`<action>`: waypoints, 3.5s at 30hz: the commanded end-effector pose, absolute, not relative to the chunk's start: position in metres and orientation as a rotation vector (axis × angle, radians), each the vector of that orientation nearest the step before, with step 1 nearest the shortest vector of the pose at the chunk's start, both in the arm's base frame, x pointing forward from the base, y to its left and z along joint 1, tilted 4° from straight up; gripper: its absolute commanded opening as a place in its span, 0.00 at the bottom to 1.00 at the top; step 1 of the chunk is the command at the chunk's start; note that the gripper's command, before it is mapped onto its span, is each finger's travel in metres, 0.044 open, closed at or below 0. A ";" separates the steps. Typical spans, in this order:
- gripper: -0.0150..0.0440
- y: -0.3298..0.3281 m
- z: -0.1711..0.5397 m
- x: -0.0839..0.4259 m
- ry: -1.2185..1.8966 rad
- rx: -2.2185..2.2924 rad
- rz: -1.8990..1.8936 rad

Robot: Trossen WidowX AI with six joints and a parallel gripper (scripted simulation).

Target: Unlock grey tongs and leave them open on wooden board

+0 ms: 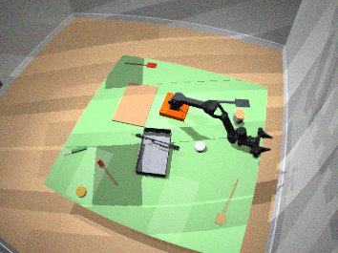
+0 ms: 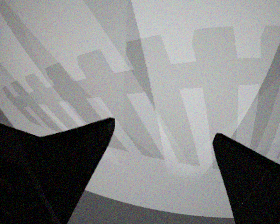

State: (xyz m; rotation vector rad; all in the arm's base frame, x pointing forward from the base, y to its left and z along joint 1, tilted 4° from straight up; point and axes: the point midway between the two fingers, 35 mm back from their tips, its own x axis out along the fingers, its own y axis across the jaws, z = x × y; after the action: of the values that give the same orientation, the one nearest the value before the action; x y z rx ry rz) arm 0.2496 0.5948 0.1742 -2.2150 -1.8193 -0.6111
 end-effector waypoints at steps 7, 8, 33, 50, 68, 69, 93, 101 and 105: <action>1.00 0.582 0.175 0.291 -1.732 -2.183 -0.297; 1.00 0.577 0.175 0.303 -1.695 -2.170 -0.209; 1.00 0.415 0.162 0.481 -0.542 -1.486 0.786; 1.00 0.278 0.149 0.515 0.227 -0.776 0.743; 1.00 0.114 0.136 0.482 0.865 0.155 0.206; 1.00 0.100 0.135 0.477 0.899 0.227 0.144; 1.00 -0.052 0.124 0.328 1.071 1.342 -1.065; 1.00 -0.060 0.114 0.306 1.070 1.431 -1.266; 1.00 -0.060 0.114 0.306 1.070 1.431 -1.266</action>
State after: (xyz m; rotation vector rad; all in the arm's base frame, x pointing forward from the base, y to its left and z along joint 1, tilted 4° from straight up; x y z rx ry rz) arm 0.3109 -0.0587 0.1159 -2.7081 -2.0522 2.3390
